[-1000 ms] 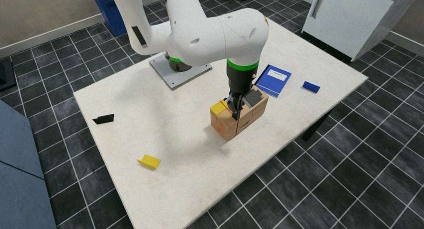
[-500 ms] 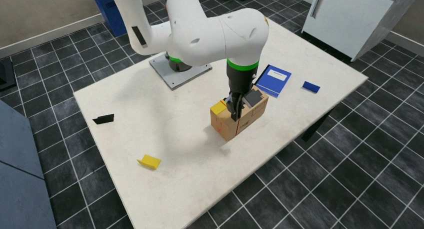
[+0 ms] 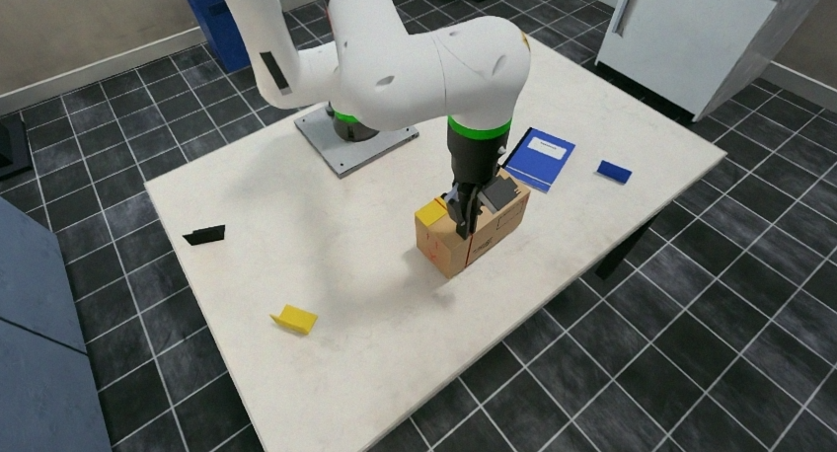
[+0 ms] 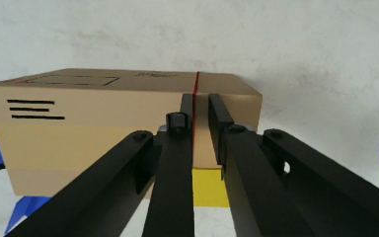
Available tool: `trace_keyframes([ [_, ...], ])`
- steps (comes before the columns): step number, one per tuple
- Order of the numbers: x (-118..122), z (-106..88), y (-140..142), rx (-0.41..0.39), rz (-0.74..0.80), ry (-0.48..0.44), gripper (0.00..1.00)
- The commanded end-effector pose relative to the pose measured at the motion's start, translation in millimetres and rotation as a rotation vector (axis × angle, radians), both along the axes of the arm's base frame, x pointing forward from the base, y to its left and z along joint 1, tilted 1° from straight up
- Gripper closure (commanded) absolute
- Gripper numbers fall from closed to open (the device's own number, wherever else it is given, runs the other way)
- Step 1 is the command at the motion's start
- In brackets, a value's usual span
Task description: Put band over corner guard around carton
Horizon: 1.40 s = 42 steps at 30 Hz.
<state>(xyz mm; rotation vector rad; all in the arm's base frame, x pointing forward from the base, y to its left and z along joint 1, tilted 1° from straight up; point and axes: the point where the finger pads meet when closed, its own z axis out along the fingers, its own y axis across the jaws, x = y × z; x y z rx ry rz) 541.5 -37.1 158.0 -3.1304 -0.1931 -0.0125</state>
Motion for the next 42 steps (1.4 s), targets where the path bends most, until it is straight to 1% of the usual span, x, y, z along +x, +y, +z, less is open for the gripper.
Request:
trace_keyframes([
  [1, 0, 0.9, 0, 0.000, 0.000, -0.002, 0.82],
  [23, 0, 4.0, 0, 0.000, 0.000, -0.002, 0.82],
  [29, 0, 11.4, 0, 0.000, 0.000, -0.002, 0.82],
  [36, 0, 25.3, 0, 0.000, 0.000, -0.002, 0.82],
  [38, 0, 25.3, 0, 0.000, 0.000, -0.002, 0.82],
  [42, 0, 34.8, 0, 0.000, 0.000, -0.002, 0.82],
])
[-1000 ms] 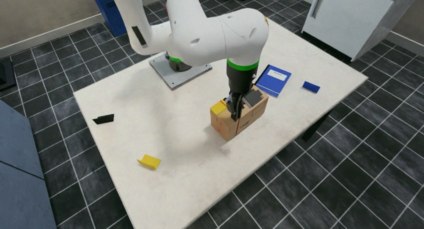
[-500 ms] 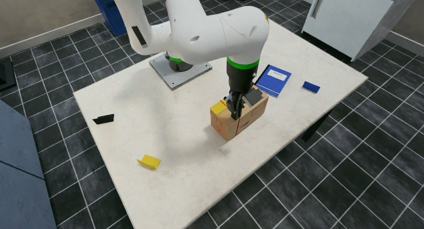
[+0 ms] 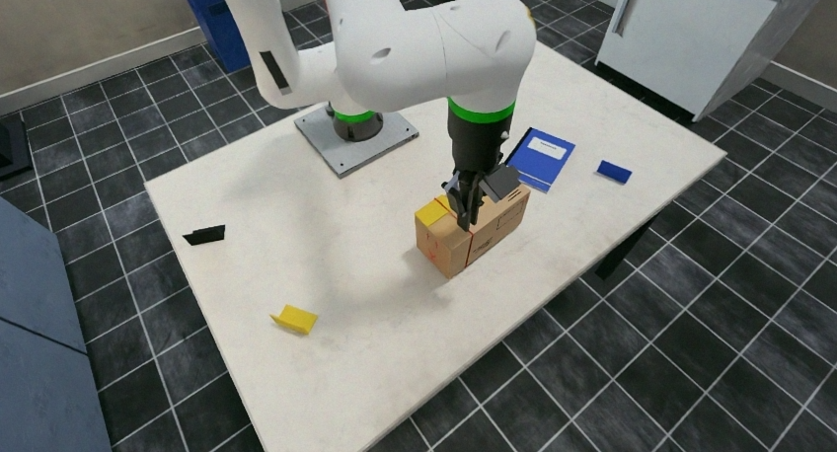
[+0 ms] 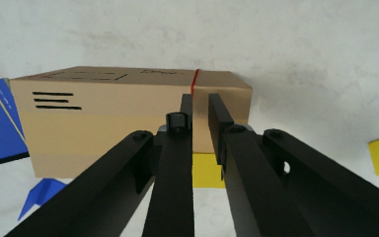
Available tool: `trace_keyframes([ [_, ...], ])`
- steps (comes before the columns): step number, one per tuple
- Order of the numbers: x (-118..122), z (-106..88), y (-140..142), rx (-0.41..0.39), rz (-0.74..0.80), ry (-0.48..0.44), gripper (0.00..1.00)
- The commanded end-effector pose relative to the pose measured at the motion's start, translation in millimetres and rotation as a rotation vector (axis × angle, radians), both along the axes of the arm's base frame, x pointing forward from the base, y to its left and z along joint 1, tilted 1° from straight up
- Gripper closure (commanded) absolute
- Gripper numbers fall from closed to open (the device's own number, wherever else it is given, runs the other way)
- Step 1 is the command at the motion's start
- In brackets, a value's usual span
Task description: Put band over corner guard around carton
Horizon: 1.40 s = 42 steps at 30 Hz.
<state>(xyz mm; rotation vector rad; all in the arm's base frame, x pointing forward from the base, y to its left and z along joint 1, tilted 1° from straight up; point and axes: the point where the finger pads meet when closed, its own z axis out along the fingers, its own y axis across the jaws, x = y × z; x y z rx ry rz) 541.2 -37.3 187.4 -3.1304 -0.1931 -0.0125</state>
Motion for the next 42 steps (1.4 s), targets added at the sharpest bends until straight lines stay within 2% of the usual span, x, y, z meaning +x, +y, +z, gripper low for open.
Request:
trace_keyframes([
  [1, 0, 7.8, 0, 0.000, 0.000, -0.002, 0.82],
  [11, 0, 30.6, 0, 0.000, 0.000, -0.002, 0.82],
  [22, 0, 44.2, 0, 0.000, 0.000, -0.002, 0.82],
  [42, 0, 49.2, 0, 0.000, 0.000, -0.002, 0.82],
])
